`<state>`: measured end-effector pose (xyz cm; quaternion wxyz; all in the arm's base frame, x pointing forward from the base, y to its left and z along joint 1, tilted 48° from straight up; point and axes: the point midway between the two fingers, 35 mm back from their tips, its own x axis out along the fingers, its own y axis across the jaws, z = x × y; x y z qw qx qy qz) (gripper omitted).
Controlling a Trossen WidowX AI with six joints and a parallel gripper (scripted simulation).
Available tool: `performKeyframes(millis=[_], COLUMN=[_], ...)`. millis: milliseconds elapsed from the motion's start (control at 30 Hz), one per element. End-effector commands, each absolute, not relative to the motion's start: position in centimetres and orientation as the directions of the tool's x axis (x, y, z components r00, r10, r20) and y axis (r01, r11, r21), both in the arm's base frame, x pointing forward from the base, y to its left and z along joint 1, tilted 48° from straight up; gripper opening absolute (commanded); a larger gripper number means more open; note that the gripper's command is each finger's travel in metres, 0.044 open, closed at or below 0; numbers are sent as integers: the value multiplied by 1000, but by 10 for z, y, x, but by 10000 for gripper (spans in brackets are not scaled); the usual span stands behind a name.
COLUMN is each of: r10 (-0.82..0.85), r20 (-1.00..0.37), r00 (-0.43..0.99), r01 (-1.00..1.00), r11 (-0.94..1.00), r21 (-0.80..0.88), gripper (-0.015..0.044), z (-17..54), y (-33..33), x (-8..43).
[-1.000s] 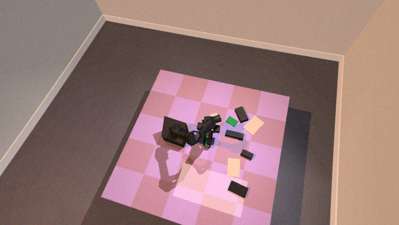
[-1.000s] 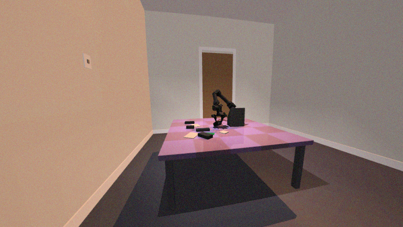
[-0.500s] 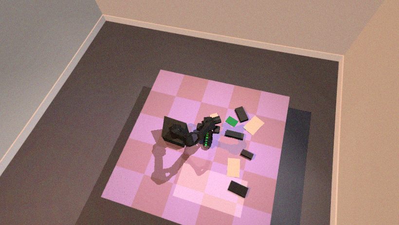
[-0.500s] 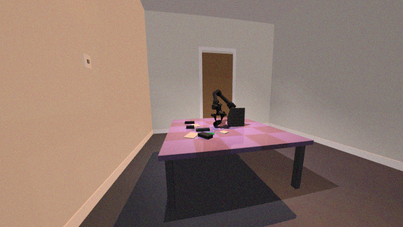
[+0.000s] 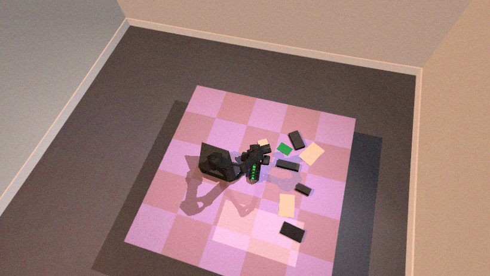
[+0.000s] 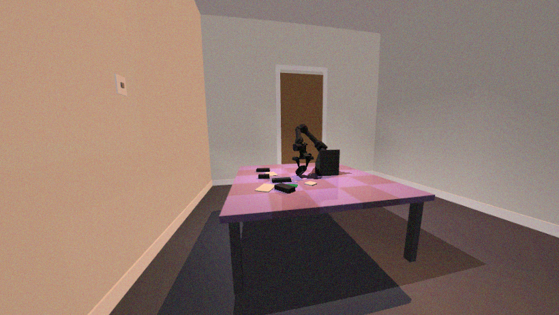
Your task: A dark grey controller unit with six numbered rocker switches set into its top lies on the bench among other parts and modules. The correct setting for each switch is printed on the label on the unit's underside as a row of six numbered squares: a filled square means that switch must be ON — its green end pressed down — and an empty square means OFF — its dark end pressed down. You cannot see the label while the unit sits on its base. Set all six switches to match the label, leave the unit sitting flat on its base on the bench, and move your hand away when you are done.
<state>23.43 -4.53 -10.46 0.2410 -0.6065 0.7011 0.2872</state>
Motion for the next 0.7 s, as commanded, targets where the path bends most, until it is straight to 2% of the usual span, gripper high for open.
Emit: performKeyframes(millis=[0, 667], r10=[-708, -685], r20=[-690, -712], r00=[-151, -152], r01=[-988, -988], r11=[96, 96], r21=[118, 118], gripper=[336, 336], z=[-101, -88], y=[-46, -49], x=[233, 234])
